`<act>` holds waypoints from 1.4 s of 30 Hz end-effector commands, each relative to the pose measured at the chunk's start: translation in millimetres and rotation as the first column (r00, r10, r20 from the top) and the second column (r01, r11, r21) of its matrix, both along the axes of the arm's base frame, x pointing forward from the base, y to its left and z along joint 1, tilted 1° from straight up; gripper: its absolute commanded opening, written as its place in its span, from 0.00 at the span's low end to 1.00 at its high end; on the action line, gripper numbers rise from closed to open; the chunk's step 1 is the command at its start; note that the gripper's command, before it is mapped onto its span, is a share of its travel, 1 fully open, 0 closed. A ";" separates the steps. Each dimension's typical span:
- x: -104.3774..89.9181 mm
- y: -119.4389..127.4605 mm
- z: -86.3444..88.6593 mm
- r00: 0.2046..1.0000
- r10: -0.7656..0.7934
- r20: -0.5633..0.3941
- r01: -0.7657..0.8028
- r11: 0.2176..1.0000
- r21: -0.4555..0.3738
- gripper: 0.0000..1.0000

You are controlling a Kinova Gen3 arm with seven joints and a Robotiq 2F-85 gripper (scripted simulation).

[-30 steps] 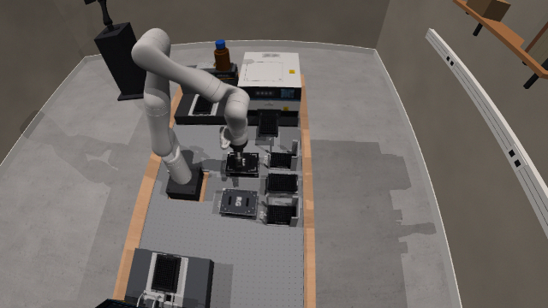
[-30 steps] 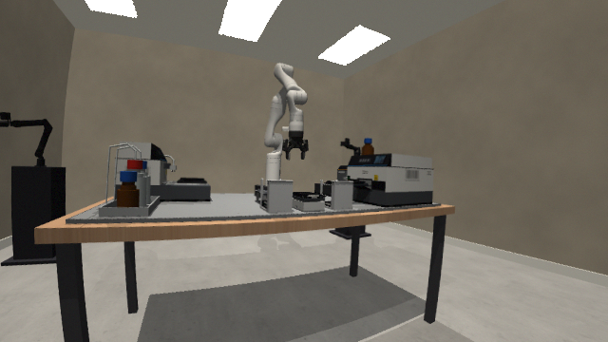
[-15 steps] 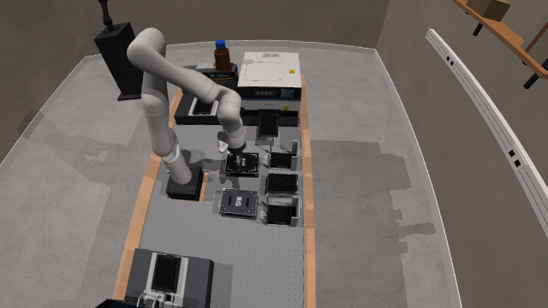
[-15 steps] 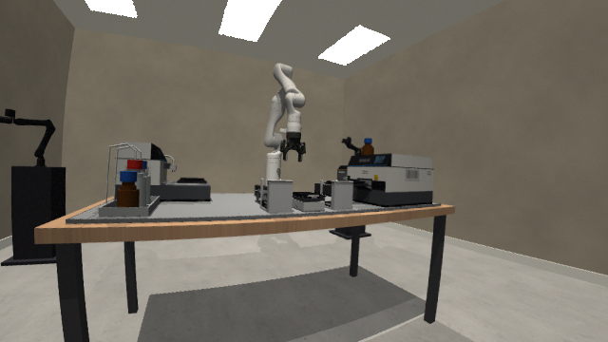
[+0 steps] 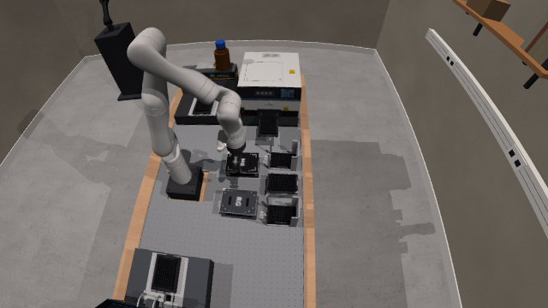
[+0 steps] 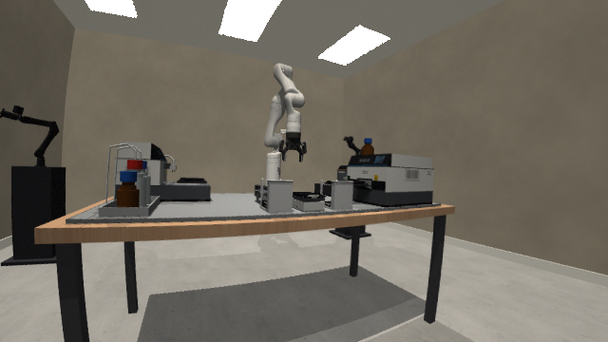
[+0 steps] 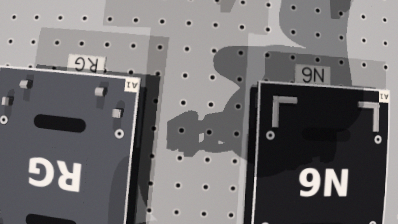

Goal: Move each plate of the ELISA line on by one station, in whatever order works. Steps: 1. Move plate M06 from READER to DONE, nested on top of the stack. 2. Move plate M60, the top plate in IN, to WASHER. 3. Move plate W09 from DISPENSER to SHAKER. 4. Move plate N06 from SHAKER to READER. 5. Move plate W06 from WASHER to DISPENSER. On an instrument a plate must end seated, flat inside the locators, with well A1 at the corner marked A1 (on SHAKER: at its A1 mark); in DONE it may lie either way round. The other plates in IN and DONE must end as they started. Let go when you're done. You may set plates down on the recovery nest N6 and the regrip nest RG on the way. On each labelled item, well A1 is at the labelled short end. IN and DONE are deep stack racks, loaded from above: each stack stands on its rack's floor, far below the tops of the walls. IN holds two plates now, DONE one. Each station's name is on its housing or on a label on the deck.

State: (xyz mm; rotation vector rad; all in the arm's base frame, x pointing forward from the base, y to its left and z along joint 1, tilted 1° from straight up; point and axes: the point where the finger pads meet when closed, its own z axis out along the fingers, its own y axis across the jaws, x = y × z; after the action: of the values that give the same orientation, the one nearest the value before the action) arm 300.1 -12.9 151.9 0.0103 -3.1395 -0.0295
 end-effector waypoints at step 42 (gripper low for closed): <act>33.9 84.4 1.1 0.882 -0.472 -0.004 0.472 0.882 -0.010 1.00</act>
State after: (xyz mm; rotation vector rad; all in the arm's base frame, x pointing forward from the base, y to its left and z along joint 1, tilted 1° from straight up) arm 332.4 68.8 152.7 -0.7496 -3.0458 -0.0197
